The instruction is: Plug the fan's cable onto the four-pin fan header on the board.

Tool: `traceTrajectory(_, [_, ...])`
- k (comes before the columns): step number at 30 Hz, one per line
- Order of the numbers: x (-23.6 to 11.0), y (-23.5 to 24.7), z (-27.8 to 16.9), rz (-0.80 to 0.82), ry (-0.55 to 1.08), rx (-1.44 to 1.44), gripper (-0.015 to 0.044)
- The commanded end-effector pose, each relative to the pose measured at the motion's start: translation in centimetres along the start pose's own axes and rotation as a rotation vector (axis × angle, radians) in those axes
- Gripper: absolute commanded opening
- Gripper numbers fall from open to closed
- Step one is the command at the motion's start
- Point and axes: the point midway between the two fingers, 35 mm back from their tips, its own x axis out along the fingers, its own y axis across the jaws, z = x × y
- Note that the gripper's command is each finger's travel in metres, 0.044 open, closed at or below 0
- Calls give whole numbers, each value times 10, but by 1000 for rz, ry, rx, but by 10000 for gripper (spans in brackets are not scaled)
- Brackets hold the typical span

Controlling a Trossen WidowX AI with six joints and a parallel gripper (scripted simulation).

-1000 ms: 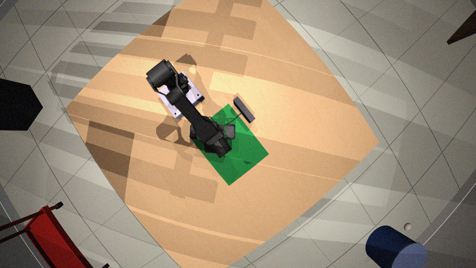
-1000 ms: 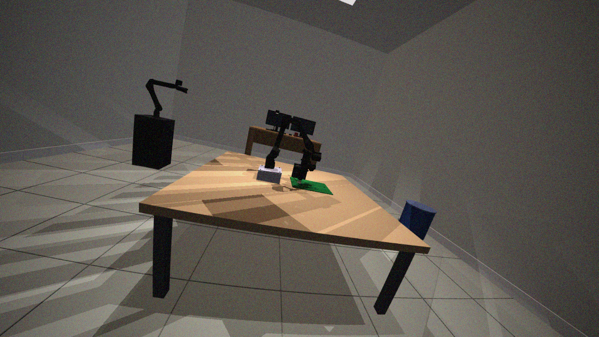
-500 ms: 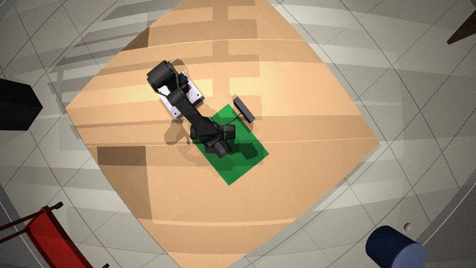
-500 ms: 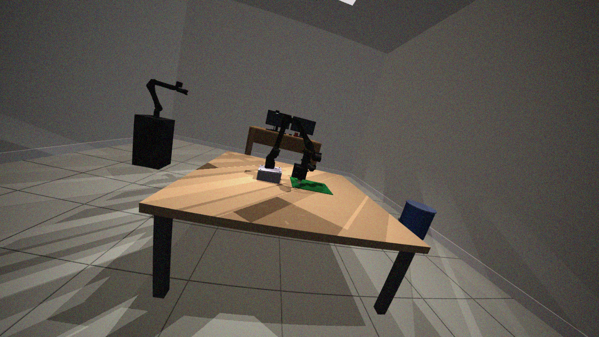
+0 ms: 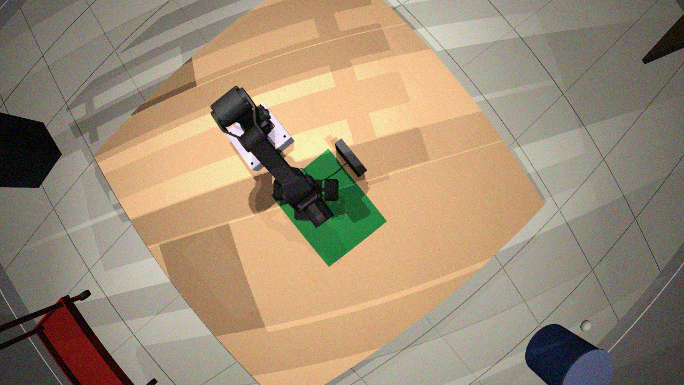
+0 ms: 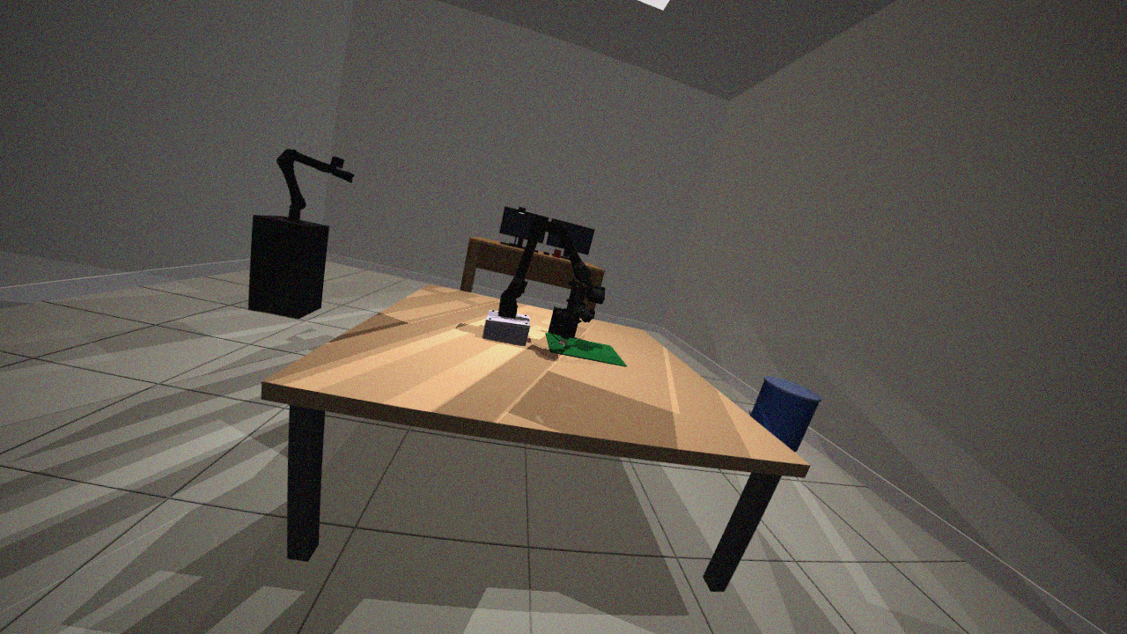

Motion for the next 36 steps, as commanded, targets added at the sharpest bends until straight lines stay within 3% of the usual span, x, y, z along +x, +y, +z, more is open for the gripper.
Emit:
traceTrajectory(1, [0,-1,-1,3,0,-2,0])
traceTrajectory(36, [0,1,0,3,0,-1,0])
